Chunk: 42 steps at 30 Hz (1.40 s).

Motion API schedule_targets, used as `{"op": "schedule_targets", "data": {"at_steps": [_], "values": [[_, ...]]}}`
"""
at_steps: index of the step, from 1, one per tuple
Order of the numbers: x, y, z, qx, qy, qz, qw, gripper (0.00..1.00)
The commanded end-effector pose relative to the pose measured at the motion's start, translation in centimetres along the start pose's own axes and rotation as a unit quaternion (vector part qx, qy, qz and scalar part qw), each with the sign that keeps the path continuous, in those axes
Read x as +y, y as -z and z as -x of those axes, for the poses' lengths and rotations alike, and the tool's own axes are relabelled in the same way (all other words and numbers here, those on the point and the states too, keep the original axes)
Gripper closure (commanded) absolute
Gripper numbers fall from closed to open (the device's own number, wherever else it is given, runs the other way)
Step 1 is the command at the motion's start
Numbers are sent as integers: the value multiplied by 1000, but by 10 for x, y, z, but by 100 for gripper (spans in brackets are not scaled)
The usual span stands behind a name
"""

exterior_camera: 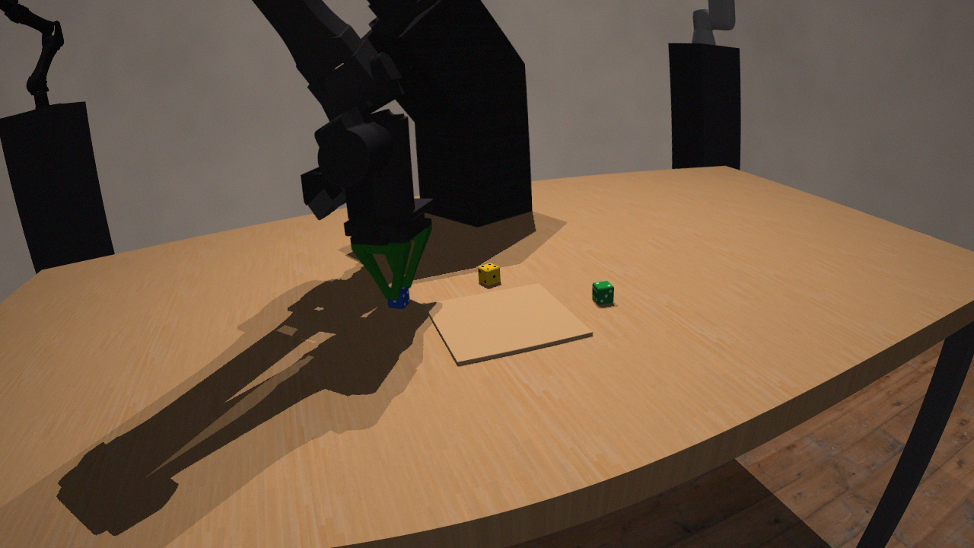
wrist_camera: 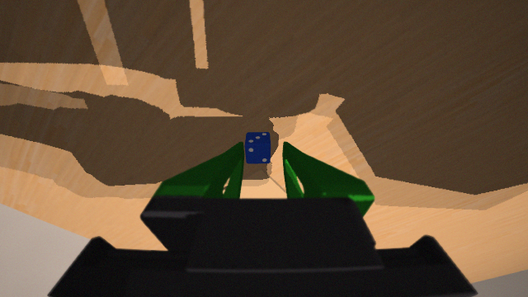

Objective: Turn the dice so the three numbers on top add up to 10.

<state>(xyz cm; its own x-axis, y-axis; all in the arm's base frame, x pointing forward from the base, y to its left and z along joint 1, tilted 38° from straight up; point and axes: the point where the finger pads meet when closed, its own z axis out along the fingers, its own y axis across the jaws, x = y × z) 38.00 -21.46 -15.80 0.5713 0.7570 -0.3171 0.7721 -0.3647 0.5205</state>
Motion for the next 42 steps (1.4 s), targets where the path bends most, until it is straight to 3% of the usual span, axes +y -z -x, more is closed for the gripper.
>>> {"op": "schedule_targets", "data": {"at_steps": [1, 9, 42], "values": [[4, -7, 0, -1, 4, 7, 1000, 66], [13, -9, -2, 2, 4, 16, 1000, 66], [12, -9, -1, 1, 4, 15, 1000, 66]]}}
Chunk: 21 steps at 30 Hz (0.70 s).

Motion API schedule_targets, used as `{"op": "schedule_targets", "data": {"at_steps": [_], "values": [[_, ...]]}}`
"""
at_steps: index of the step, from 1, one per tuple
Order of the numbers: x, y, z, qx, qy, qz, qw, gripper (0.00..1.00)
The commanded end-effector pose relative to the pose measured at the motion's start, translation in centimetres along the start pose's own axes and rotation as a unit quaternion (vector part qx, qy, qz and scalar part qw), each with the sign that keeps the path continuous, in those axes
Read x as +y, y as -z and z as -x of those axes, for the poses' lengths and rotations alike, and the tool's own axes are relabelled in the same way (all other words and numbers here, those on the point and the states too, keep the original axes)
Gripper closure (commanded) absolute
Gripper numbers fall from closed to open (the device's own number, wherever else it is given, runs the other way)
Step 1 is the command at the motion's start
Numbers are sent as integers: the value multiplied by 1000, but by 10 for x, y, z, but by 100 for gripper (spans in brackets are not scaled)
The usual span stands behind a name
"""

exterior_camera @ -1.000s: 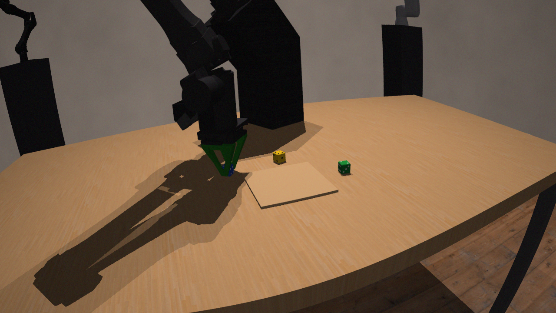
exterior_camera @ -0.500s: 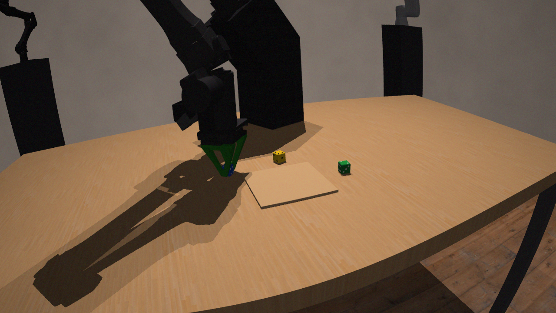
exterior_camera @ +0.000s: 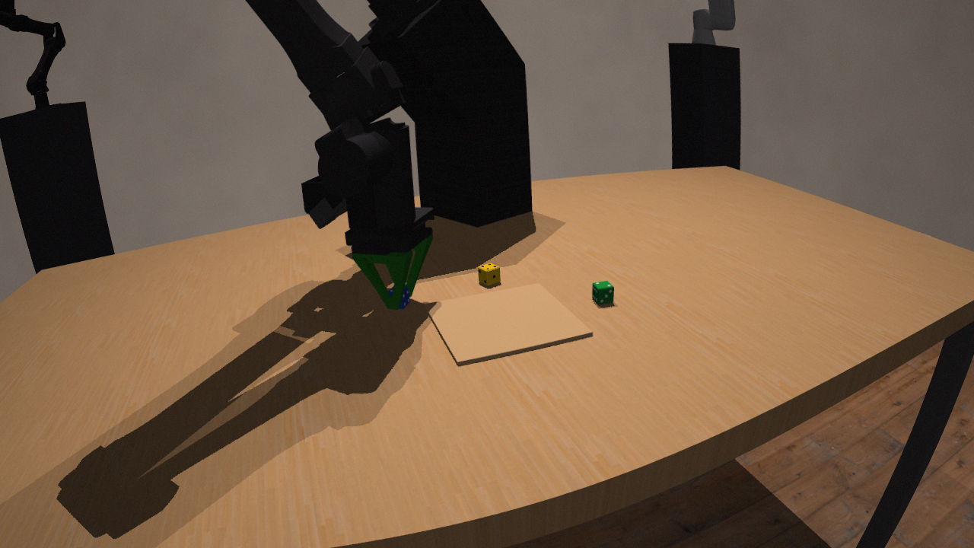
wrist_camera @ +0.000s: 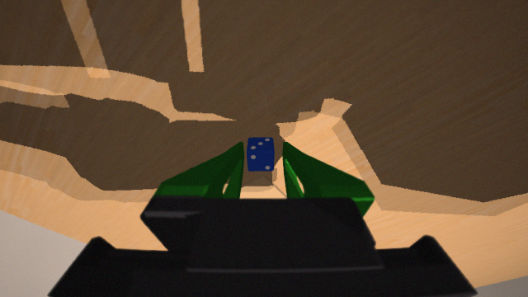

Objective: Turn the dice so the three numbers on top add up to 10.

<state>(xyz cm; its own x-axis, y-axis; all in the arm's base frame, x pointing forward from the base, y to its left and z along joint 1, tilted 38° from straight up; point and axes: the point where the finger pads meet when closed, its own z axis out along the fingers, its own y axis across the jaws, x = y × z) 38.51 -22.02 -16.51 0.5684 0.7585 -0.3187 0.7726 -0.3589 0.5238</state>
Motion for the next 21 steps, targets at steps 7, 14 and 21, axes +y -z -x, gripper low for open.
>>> {"op": "schedule_targets", "data": {"at_steps": [7, 14, 21], "values": [[9, 1, 0, 1, 2, 12, 1000, 85], [9, 1, 0, 1, 2, 12, 1000, 85], [9, 1, 0, 1, 2, 12, 1000, 85]]}}
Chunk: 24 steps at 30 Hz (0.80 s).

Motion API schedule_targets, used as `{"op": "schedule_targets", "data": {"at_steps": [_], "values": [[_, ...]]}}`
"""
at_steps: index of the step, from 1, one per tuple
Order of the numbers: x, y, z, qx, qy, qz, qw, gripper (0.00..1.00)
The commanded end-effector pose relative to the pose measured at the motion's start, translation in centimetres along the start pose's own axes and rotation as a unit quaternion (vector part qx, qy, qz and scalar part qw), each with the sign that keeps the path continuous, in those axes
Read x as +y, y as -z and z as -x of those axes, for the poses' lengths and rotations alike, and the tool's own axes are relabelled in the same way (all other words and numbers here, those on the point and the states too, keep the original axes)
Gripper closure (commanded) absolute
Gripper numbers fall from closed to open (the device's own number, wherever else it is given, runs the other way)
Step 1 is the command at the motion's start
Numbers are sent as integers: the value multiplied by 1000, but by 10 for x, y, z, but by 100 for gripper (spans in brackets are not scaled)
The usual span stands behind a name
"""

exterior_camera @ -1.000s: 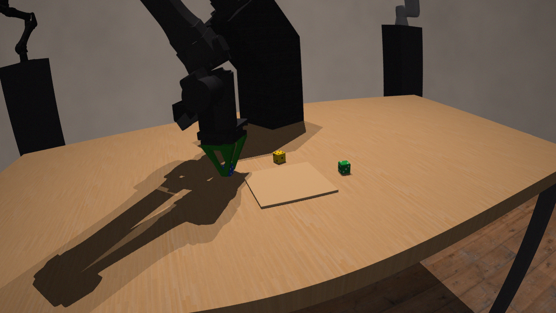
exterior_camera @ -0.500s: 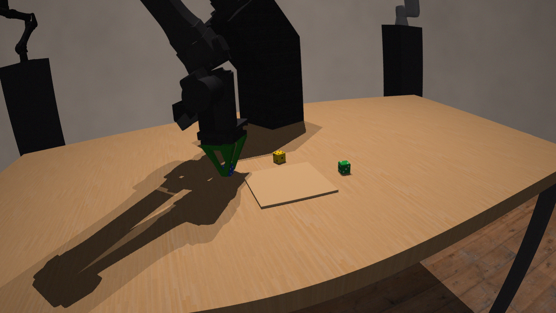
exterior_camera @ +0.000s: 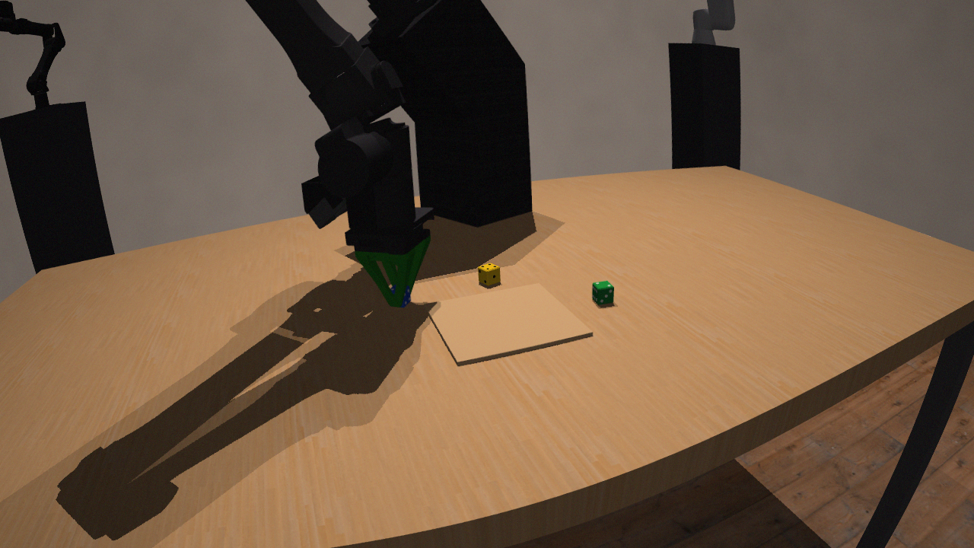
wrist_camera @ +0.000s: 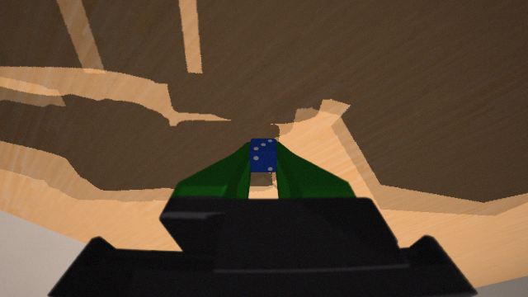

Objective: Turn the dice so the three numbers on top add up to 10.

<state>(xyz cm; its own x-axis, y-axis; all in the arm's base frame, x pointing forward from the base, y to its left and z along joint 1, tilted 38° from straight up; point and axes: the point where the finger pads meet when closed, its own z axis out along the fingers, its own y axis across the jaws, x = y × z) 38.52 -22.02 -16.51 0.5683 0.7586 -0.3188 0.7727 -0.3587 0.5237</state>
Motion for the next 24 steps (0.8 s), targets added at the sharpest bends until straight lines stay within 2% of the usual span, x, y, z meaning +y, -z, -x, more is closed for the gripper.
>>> {"op": "schedule_targets", "data": {"at_steps": [1, 20, 21, 23, 24], "values": [[9, 1, 0, 1, 2, 12, 1000, 85], [10, 1, 0, 1, 2, 13, 1000, 85], [10, 4, -1, 2, 3, 13, 1000, 85], [-4, 15, -3, 4, 10, 0, 1000, 85], [-4, 18, -3, 3, 5, 0, 1000, 85]]}}
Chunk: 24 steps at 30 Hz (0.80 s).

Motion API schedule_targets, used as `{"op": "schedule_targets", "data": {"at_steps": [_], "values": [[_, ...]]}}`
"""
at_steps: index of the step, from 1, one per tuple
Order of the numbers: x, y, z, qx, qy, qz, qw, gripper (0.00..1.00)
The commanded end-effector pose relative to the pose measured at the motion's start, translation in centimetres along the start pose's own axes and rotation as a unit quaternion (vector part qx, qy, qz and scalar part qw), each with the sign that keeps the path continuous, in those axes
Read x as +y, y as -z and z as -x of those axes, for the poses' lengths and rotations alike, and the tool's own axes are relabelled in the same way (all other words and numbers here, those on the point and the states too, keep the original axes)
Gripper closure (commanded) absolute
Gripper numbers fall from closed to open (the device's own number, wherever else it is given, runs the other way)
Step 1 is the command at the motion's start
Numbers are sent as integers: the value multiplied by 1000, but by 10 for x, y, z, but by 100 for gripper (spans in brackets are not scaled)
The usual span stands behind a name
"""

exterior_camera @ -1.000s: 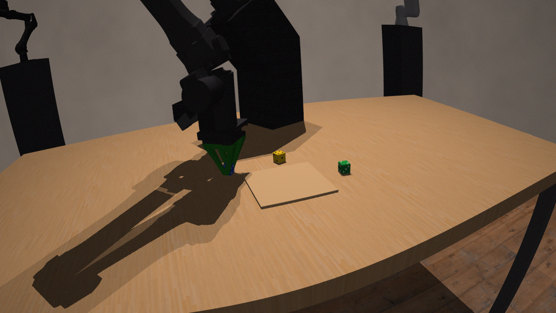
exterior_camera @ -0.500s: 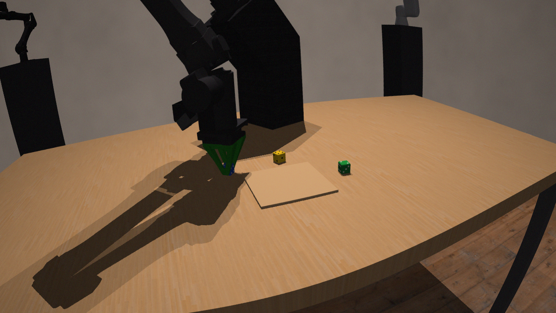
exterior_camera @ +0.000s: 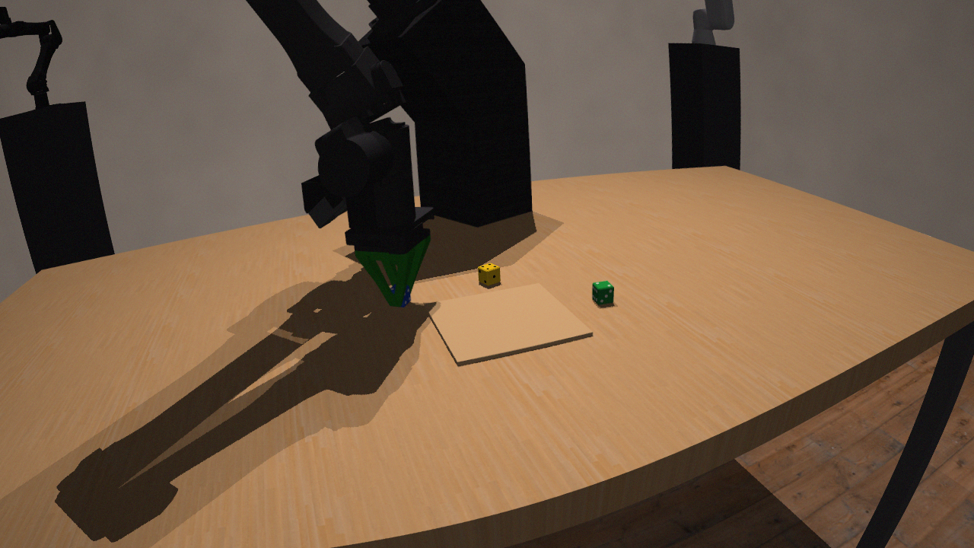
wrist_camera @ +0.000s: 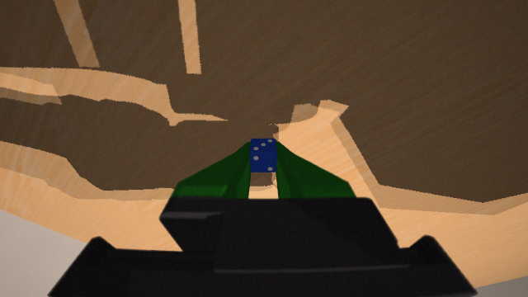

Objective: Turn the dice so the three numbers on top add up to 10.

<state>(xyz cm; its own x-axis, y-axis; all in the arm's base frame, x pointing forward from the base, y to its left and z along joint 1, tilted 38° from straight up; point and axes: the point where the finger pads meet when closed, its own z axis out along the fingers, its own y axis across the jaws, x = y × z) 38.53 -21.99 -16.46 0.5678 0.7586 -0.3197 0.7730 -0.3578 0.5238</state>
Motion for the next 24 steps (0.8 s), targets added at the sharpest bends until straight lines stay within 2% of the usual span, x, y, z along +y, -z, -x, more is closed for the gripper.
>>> {"op": "schedule_targets", "data": {"at_steps": [1, 10, 12, 18, 21, 22, 24], "values": [[-4, 21, -3, 3, 5, 0, 1000, 85], [-2, 82, -2, 3, 4, 3, 1000, 85], [-2, 82, -2, 3, 4, 3, 1000, 85], [-1, 106, -2, 3, 3, 4, 1000, 85], [-1, 104, 5, -2, -6, 1, 1000, 85], [-10, 99, 5, -4, -1, -10, 1000, 85], [-9, 100, 2, -2, 1, -8, 1000, 85]]}}
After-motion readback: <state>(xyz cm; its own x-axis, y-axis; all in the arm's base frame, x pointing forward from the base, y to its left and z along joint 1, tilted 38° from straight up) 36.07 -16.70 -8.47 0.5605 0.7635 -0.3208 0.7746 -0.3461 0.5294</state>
